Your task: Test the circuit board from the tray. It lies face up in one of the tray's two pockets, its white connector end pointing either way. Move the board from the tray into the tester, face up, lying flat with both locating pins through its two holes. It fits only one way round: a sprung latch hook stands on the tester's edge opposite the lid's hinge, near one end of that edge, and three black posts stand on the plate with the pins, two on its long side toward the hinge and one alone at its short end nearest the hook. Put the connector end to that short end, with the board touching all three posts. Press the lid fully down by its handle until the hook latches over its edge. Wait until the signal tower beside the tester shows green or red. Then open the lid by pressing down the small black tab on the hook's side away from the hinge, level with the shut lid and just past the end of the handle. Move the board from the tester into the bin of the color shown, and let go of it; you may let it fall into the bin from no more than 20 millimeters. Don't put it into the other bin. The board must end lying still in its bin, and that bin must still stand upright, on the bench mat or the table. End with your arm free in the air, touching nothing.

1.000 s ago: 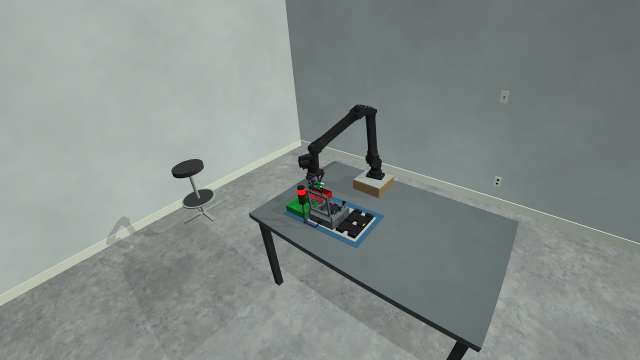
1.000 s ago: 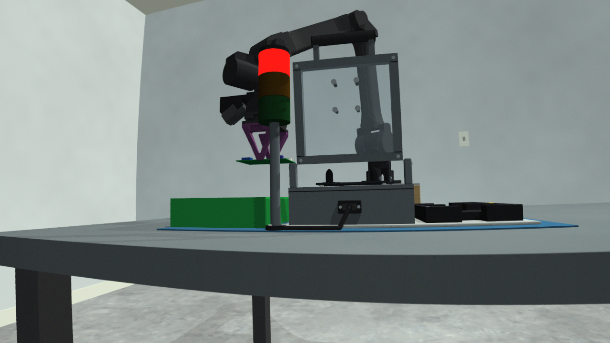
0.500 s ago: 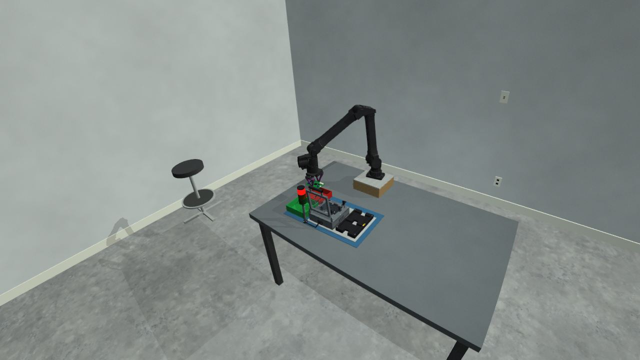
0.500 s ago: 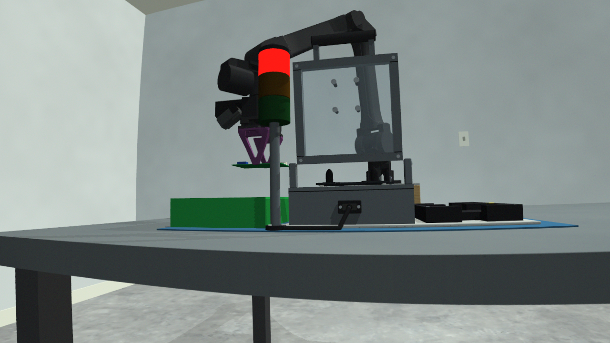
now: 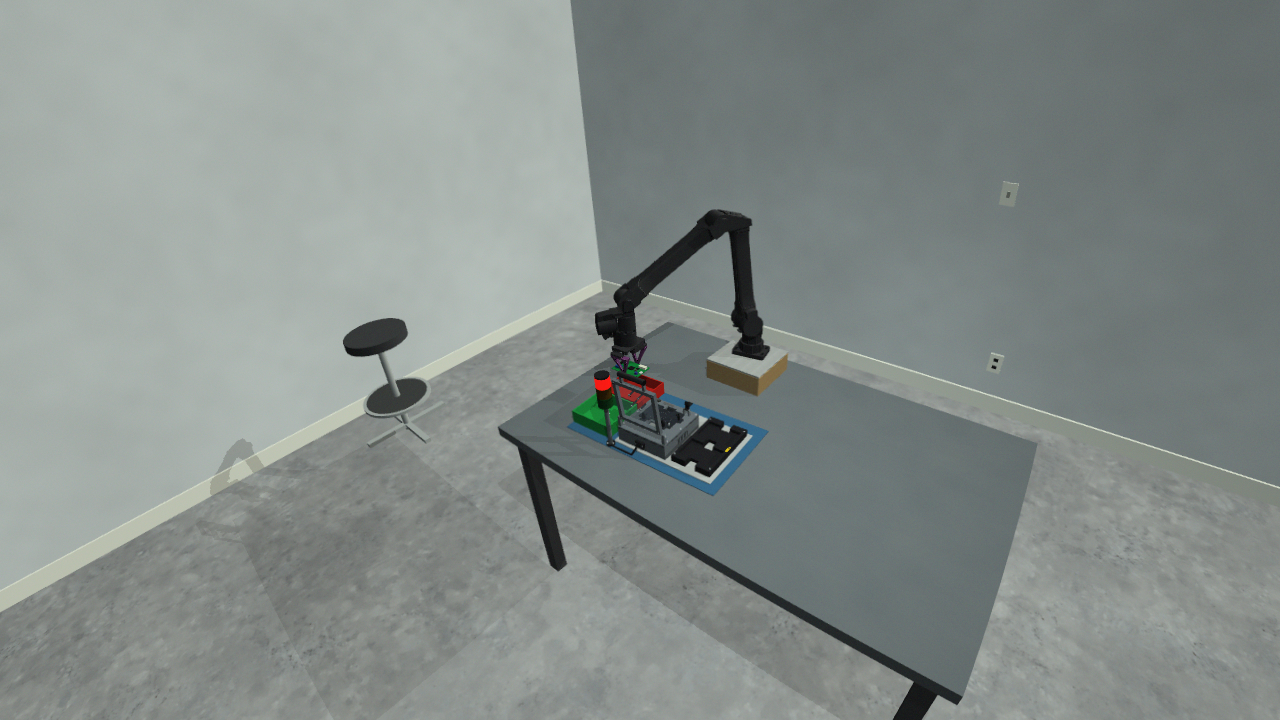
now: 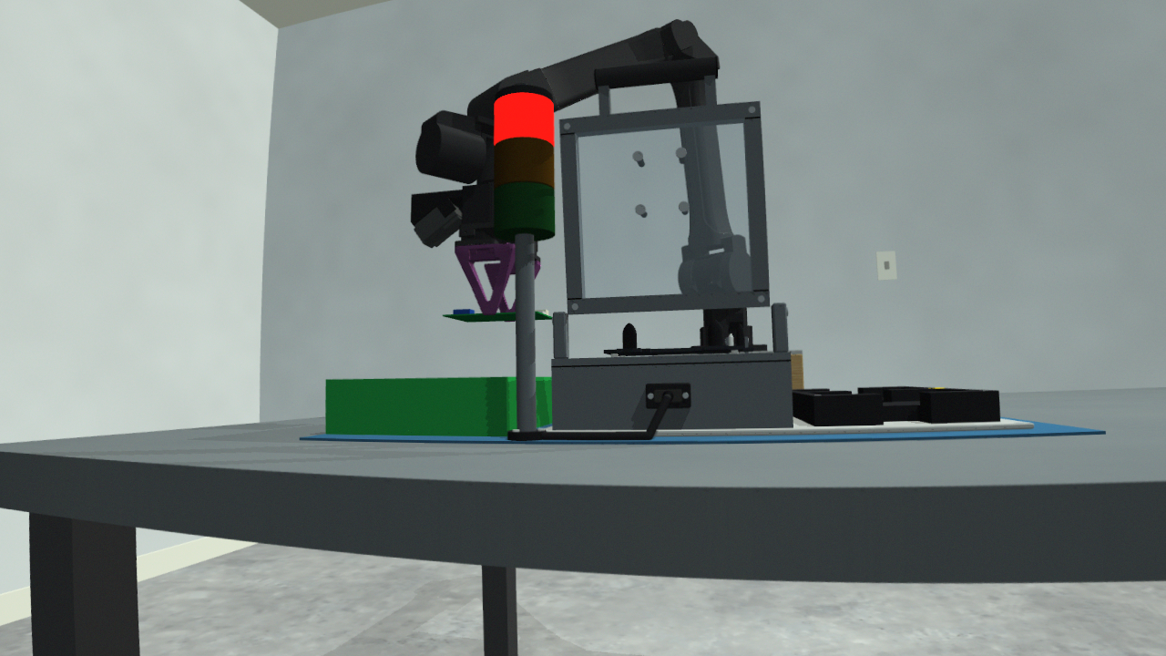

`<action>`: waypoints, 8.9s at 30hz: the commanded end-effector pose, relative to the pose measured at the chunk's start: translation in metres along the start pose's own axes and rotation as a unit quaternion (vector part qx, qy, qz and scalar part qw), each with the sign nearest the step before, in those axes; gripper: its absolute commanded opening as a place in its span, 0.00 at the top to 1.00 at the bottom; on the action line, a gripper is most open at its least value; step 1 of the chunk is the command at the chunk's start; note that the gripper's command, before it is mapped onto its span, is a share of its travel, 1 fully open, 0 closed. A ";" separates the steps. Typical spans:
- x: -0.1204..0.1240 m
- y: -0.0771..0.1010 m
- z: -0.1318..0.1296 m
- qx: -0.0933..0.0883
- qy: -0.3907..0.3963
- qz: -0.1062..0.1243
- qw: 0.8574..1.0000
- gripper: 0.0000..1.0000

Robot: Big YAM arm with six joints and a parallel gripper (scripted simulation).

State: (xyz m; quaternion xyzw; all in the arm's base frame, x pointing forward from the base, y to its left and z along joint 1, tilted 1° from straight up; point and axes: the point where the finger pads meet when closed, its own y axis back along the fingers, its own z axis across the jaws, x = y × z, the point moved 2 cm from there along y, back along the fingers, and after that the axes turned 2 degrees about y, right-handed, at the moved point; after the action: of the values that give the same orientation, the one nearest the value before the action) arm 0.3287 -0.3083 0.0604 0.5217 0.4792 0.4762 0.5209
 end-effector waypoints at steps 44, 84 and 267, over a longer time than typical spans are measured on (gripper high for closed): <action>-0.007 -0.006 0.001 0.000 0.001 -0.002 1.000 0.28; 0.003 -0.014 0.004 0.002 0.001 0.000 1.000 0.28; 0.007 -0.109 0.004 0.002 0.001 0.000 1.000 0.28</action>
State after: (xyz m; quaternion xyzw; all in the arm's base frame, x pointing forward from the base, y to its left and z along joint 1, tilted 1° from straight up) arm 0.3284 -0.3079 -0.0393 0.5209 0.4784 0.4756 0.5231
